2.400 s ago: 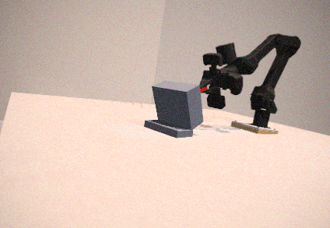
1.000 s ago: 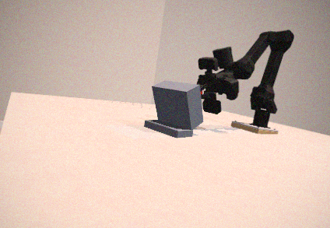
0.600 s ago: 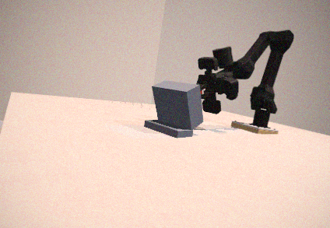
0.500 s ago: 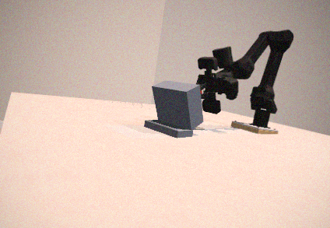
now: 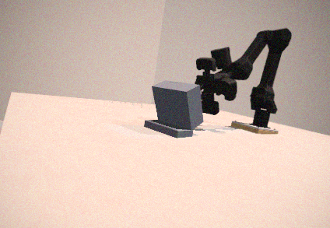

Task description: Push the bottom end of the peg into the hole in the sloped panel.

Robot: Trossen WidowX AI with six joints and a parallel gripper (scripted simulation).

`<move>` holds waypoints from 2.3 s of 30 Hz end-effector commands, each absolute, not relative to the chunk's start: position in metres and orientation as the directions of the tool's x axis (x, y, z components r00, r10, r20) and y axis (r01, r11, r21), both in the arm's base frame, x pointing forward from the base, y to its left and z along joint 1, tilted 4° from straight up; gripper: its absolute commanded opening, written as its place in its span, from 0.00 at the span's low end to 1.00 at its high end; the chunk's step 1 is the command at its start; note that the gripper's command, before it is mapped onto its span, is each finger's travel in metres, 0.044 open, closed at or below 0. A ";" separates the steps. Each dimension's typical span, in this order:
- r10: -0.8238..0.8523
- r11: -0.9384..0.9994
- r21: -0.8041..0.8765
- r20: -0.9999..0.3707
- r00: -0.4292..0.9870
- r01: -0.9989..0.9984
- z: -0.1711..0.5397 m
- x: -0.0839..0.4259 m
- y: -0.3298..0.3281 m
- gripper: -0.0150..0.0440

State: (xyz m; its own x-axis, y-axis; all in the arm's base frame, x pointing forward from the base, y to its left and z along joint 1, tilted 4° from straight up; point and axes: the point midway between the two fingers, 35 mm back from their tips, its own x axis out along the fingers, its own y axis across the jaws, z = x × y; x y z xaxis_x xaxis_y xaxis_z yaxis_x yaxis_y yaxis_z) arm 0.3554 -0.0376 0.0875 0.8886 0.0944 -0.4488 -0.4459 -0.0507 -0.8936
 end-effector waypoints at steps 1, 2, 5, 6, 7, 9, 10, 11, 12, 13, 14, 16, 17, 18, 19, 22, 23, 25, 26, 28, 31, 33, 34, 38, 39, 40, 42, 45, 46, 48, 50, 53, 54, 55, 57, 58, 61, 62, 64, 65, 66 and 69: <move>0.089 -0.048 -0.893 -0.450 0.889 -0.447 0.086 0.358 -0.039 0.25; 0.089 -0.048 -0.893 -0.450 0.889 -0.447 0.086 0.359 -0.039 0.25; 0.089 -0.048 -0.893 -0.450 0.889 -0.447 0.085 0.360 -0.039 0.25; 0.089 -0.048 -0.893 -0.450 0.889 -0.447 0.085 0.361 -0.039 0.25; 0.089 -0.048 -0.893 -0.450 0.889 -0.447 0.084 0.361 -0.039 0.25; 0.089 -0.048 -0.893 -0.450 0.889 -0.447 0.084 0.362 -0.039 0.25; 0.089 -0.048 -0.893 -0.450 0.889 -0.447 0.084 0.363 -0.039 0.25; 0.089 -0.048 -0.893 -0.450 0.889 -0.447 0.083 0.363 -0.039 0.25; 0.089 -0.048 -0.893 -0.449 0.889 -0.447 0.083 0.364 -0.039 0.25; 0.089 -0.048 -0.893 -0.449 0.889 -0.447 0.083 0.364 -0.038 0.25; 0.089 -0.048 -0.893 -0.449 0.889 -0.447 0.082 0.365 -0.038 0.25; 0.089 -0.048 -0.893 -0.449 0.889 -0.447 0.082 0.366 -0.038 0.25; 0.089 -0.048 -0.893 -0.449 0.889 -0.447 0.082 0.366 -0.038 0.25; 0.089 -0.048 -0.893 -0.449 0.889 -0.447 0.081 0.367 -0.038 0.25; 0.089 -0.047 -0.893 -0.449 0.889 -0.447 0.081 0.367 -0.038 0.25; 0.089 -0.047 -0.893 -0.449 0.889 -0.447 0.080 0.369 -0.038 0.25; 0.089 -0.047 -0.893 -0.449 0.889 -0.447 0.080 0.369 -0.038 0.25; 0.089 -0.047 -0.893 -0.449 0.889 -0.447 0.080 0.370 -0.038 0.25; 0.089 -0.047 -0.894 -0.449 0.889 -0.447 0.079 0.371 -0.038 0.25; 0.089 -0.047 -0.894 -0.449 0.889 -0.446 0.079 0.372 -0.038 0.25; 0.089 -0.047 -0.894 -0.449 0.889 -0.446 0.078 0.373 -0.037 0.25; 0.089 -0.047 -0.894 -0.449 0.889 -0.446 0.078 0.374 -0.037 0.25; 0.089 -0.047 -0.894 -0.449 0.889 -0.446 0.077 0.375 -0.037 0.25; 0.089 -0.047 -0.894 -0.449 0.889 -0.446 0.077 0.377 -0.037 0.25; 0.089 -0.047 -0.894 -0.449 0.889 -0.446 0.077 0.377 -0.037 0.25; 0.089 -0.047 -0.894 -0.449 0.889 -0.446 0.077 0.377 -0.037 0.25; 0.089 -0.047 -0.894 -0.449 0.889 -0.446 0.077 0.378 -0.037 0.25; 0.089 -0.047 -0.894 -0.449 0.889 -0.446 0.076 0.378 -0.037 0.25; 0.089 -0.047 -0.894 -0.449 0.889 -0.446 0.076 0.378 -0.037 0.25; 0.095 -0.051 -0.894 -0.448 0.889 -0.445 0.077 0.377 -0.036 0.25; 0.095 -0.051 -0.894 -0.448 0.889 -0.445 0.077 0.377 -0.036 0.25; 0.095 -0.051 -0.894 -0.448 0.889 -0.445 0.077 0.377 -0.036 0.25; 0.095 -0.051 -0.894 -0.448 0.889 -0.445 0.077 0.377 -0.036 0.25; 0.095 -0.051 -0.894 -0.448 0.889 -0.445 0.077 0.377 -0.036 0.30; 0.095 -0.051 -0.894 -0.448 0.889 -0.445 0.077 0.377 -0.036 0.39; 0.095 -0.051 -0.894 -0.448 0.889 -0.445 0.077 0.377 -0.036 0.43; 0.095 -0.051 -0.894 -0.448 0.889 -0.445 0.077 0.377 -0.036 0.57; 0.095 -0.051 -0.894 -0.448 0.889 -0.445 0.077 0.377 -0.036 0.61; 0.095 -0.051 -0.894 -0.448 0.889 -0.445 0.077 0.377 -0.036 0.70; 0.095 -0.051 -0.894 -0.448 0.889 -0.445 0.077 0.377 -0.036 0.74; 0.095 -0.051 -0.894 -0.448 0.889 -0.445 0.077 0.377 -0.036 0.79; 0.095 -0.051 -0.894 -0.448 0.889 -0.445 0.078 0.376 -0.036 0.92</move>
